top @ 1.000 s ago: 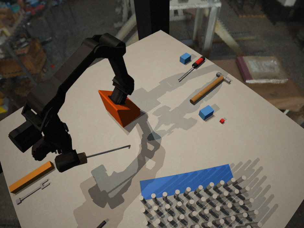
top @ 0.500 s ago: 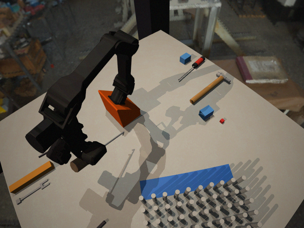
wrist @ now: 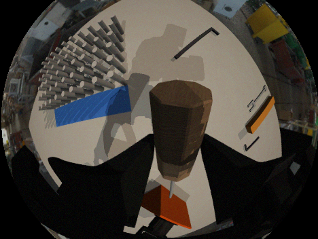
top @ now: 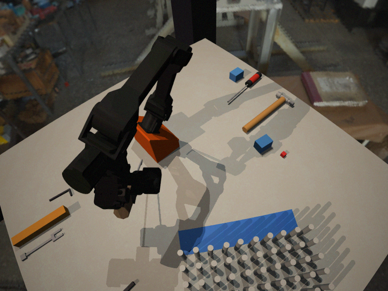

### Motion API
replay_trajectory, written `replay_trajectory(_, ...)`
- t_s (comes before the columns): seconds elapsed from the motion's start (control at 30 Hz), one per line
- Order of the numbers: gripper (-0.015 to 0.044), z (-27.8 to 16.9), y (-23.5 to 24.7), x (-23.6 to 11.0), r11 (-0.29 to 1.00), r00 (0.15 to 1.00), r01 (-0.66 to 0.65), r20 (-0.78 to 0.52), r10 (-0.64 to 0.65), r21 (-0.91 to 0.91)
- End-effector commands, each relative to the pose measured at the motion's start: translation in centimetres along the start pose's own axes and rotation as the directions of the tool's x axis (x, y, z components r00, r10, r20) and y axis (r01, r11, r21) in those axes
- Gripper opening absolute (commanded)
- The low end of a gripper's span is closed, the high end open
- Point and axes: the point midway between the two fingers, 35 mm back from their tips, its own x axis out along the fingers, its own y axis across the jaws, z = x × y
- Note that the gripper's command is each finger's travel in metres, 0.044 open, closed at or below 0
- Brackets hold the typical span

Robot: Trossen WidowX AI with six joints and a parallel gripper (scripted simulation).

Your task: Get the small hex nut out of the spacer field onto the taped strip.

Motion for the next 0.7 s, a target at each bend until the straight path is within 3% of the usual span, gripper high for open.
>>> replay_trajectory(0.0,0.0,-0.2,1.2,-0.2,0.992,1.0,0.015,-0.003,-0.016,-0.126)
replay_trajectory(0.33,0.0,-1.1,4.5,-0.7,0.895,0.999,0.031,-0.009,-0.039,-0.446)
replay_trajectory(0.67,0.0,-2.3,7.8,-1.1,0.698,0.998,0.034,-0.011,-0.06,-0.715)
